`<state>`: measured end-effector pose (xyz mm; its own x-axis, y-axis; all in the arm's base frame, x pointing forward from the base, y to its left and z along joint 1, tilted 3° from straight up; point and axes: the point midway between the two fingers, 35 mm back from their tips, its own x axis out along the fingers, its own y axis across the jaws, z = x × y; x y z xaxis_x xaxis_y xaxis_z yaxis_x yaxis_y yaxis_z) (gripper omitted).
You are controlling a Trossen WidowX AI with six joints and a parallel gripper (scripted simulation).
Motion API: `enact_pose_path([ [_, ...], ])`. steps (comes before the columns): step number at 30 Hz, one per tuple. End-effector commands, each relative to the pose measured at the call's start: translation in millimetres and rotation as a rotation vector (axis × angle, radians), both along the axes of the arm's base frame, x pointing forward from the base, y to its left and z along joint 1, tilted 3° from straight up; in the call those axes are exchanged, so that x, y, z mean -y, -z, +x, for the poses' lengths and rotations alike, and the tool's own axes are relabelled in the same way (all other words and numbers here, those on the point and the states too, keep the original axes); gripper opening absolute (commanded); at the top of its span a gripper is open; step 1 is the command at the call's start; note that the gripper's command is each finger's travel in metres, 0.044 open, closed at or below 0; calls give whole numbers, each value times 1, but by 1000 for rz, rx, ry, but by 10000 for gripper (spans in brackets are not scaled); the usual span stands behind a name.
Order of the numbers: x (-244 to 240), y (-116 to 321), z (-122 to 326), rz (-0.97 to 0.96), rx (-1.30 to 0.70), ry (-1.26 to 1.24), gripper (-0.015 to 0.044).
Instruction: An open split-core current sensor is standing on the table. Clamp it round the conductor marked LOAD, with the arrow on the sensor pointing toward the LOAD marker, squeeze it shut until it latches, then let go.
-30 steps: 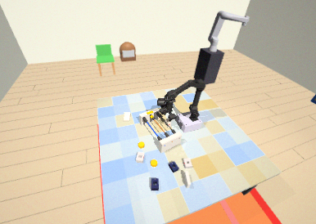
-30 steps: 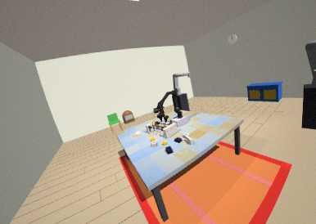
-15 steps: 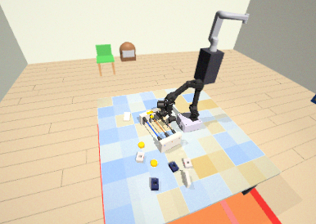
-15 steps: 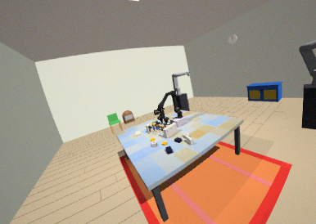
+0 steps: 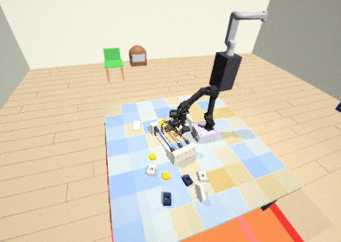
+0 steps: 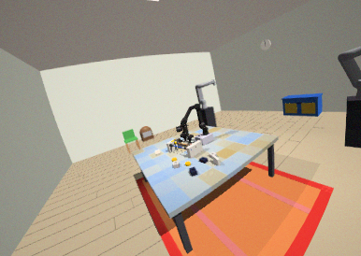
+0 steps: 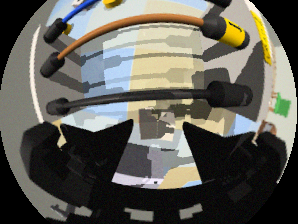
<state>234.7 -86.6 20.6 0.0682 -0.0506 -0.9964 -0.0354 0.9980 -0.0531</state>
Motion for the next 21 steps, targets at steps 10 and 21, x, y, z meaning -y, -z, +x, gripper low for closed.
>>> enact_pose_path([
  [10,0,0,0,0,1,0,177],
  [21,0,-36,3,0,-2,-1,0],
])
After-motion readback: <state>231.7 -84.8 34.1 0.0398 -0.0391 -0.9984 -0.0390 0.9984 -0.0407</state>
